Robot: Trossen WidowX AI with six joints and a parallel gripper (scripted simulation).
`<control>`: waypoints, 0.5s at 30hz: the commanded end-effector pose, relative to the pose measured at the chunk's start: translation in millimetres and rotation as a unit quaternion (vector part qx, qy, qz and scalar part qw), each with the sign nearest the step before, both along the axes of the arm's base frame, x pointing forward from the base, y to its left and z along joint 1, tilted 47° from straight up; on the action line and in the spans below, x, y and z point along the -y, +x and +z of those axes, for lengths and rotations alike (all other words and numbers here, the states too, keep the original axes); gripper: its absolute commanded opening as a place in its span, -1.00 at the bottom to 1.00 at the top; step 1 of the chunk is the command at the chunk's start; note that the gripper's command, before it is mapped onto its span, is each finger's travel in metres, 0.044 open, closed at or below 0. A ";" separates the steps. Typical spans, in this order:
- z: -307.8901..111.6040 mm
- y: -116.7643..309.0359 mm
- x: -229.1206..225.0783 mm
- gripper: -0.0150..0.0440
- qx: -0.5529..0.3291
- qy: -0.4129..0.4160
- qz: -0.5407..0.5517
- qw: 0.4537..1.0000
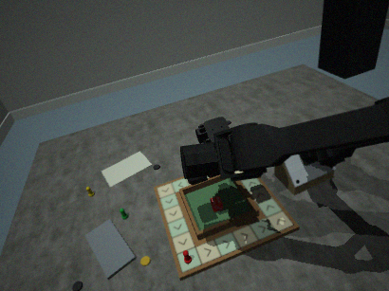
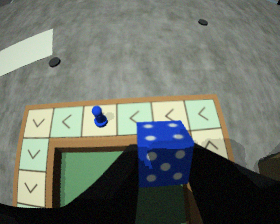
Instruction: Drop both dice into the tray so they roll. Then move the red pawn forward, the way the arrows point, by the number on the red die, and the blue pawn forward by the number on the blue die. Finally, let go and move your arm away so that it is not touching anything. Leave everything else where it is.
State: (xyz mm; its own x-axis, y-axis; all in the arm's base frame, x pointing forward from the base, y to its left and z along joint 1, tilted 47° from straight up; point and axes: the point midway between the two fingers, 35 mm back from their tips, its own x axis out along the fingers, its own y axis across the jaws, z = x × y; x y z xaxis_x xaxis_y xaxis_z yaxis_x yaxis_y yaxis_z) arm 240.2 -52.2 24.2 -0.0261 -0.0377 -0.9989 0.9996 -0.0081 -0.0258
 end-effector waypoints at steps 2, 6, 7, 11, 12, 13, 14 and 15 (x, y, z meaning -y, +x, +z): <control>0.2 0.8 0.1 -0.49 0.001 0.000 0.000 1.000; 0.2 0.8 0.1 -0.40 0.001 0.000 0.000 1.000; 0.2 0.8 0.1 -0.31 0.001 0.000 0.000 1.000; 0.2 0.8 0.1 0.04 0.001 0.000 0.000 1.000; 0.2 0.8 0.1 0.13 0.001 0.000 0.000 1.000; 0.2 0.8 0.1 0.22 0.001 0.000 0.000 1.000; 1.7 1.0 1.7 0.31 0.001 0.000 0.000 1.000; 6.2 1.4 6.6 0.40 0.001 -0.001 0.000 1.000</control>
State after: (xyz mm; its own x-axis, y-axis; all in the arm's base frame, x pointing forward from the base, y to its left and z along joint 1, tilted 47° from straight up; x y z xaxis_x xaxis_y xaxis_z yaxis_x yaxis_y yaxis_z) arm 240.7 -52.9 24.9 -0.0250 -0.0379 -0.9990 0.9997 -0.0079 -0.0247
